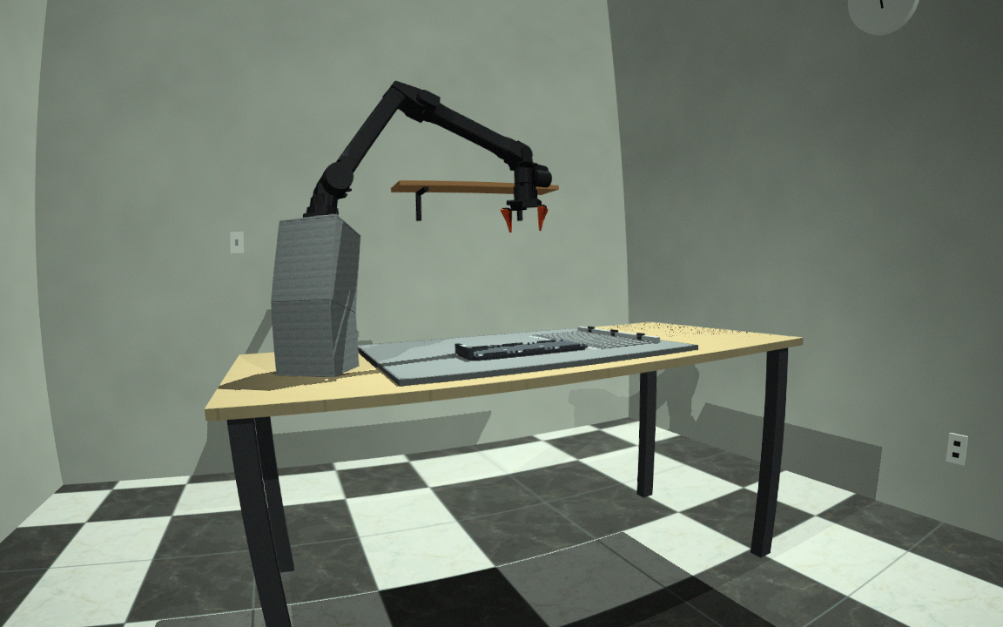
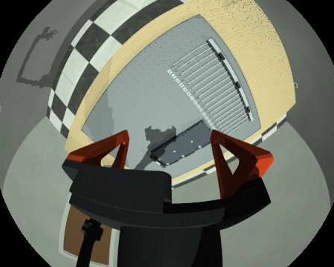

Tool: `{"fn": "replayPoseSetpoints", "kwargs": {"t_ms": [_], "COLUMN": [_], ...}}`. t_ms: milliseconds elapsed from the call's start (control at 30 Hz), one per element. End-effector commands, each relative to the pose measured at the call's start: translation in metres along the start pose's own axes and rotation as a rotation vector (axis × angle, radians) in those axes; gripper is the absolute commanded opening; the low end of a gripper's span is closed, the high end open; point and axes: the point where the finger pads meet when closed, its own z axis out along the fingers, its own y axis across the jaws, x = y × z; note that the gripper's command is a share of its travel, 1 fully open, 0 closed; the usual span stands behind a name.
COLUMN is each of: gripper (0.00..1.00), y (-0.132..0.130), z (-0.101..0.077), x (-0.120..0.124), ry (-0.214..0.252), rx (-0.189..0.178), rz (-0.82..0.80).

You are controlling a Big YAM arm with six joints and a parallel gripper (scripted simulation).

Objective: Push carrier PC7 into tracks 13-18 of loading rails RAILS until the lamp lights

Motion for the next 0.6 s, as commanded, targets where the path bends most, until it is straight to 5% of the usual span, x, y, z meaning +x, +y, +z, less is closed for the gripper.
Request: {"fn": "replayPoseSetpoints", "kwargs": {"t_ms": [0, 533, 567], "gripper": [1.00, 1.00, 1.00], "y": [-0.002, -0.002, -0.013], "z": [-0.007, -0.007, -0.028], "x": [-0.003, -0.003, -0.001], "ry": [-0.011, -0.011, -0.053], "rx": [0.009, 0.009, 0.050], "rz": [-0.001, -0.001, -0.038]}}
